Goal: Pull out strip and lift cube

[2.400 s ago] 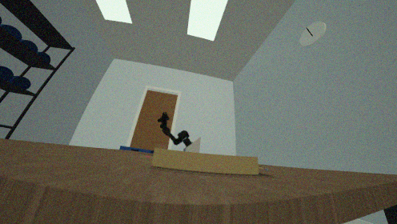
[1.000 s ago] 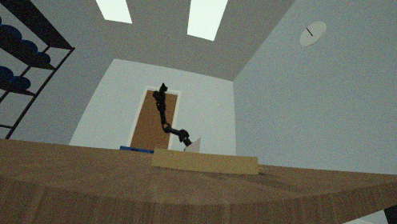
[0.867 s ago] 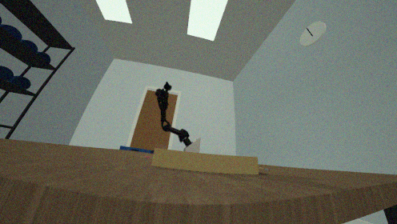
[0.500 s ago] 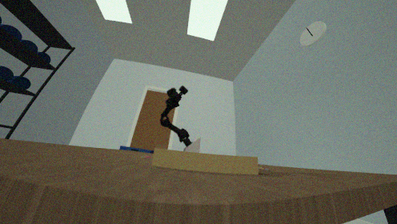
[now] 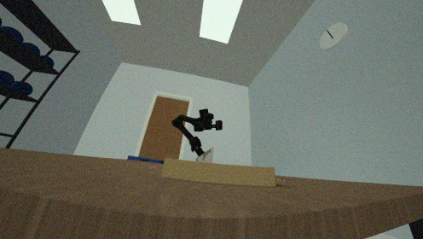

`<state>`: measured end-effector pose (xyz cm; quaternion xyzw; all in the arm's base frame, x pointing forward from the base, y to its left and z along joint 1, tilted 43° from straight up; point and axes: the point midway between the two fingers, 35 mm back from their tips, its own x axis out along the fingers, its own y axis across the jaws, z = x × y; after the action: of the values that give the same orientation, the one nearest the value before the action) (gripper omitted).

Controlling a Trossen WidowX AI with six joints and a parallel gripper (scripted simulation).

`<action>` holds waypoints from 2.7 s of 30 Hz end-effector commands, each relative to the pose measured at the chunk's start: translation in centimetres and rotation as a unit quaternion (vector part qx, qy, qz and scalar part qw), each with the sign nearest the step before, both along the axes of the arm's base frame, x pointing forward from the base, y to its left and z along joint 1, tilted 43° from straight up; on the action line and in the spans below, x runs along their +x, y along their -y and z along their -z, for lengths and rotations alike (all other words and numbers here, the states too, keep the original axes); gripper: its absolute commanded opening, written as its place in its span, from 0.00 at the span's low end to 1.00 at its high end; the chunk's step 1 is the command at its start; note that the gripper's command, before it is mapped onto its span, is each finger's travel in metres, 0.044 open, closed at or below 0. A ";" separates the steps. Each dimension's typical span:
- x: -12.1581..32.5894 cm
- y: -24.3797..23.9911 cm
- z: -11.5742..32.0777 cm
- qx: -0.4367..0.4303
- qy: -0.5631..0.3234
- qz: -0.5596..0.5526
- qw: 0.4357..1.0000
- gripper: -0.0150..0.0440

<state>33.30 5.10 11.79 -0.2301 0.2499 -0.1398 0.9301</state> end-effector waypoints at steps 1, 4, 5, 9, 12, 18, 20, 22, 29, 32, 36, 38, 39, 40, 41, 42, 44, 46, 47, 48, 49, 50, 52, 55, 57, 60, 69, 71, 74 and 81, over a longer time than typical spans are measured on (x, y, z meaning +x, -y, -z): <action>-2.3 1.4 4.5 -0.102 -0.062 0.002 0.993 0.93; -2.3 1.4 4.5 -0.102 -0.062 0.002 0.993 0.93; -2.3 1.4 4.5 -0.102 -0.062 0.002 0.993 0.93; -2.3 1.4 4.5 -0.102 -0.062 0.002 0.993 0.93; -2.3 1.4 4.5 -0.102 -0.062 0.002 0.993 0.93; -2.3 1.4 4.5 -0.102 -0.062 0.002 0.993 0.93; -2.2 1.5 4.5 -0.102 -0.065 0.005 0.993 0.89; -1.3 2.1 4.9 -0.098 -0.088 0.024 0.991 0.80; 2.0 6.4 6.3 -0.067 -0.207 0.137 0.966 0.49; 2.7 8.8 6.7 -0.050 -0.256 0.191 0.946 0.35; 2.9 12.1 7.0 -0.025 -0.318 0.265 0.910 0.25; 2.8 13.8 7.0 -0.012 -0.348 0.304 0.887 0.25; 2.6 14.5 7.0 -0.006 -0.359 0.320 0.877 0.25; 2.4 14.9 6.9 -0.003 -0.366 0.329 0.870 0.25; 2.3 15.0 6.9 -0.002 -0.369 0.332 0.868 0.25; 2.3 15.0 6.9 -0.002 -0.369 0.332 0.868 0.25; 2.3 15.0 6.9 -0.002 -0.369 0.332 0.868 0.25; 2.3 15.0 6.9 -0.002 -0.369 0.332 0.868 0.25; 2.3 15.0 6.9 -0.002 -0.369 0.332 0.868 0.25; 2.3 15.0 6.9 -0.002 -0.369 0.332 0.868 0.25; 2.3 15.0 6.9 -0.002 -0.369 0.332 0.868 0.25; 2.2 15.0 6.9 -0.002 -0.369 0.332 0.868 0.25; 1.9 14.8 7.1 -0.002 -0.369 0.332 0.868 0.25; 1.9 14.9 7.1 -0.002 -0.369 0.332 0.868 0.25; 1.9 15.0 7.2 -0.002 -0.369 0.332 0.868 0.25; 1.9 15.3 7.6 -0.002 -0.369 0.332 0.868 0.25; 1.9 16.3 8.6 -0.001 -0.369 0.332 0.868 0.25; 1.9 16.6 8.9 -0.001 -0.369 0.332 0.868 0.25; 1.8 16.9 9.2 -0.001 -0.369 0.332 0.868 0.25; 1.7 17.7 10.1 -0.002 -0.369 0.332 0.868 0.25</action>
<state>35.23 -12.13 2.37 -0.1687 0.6336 -0.3472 0.6704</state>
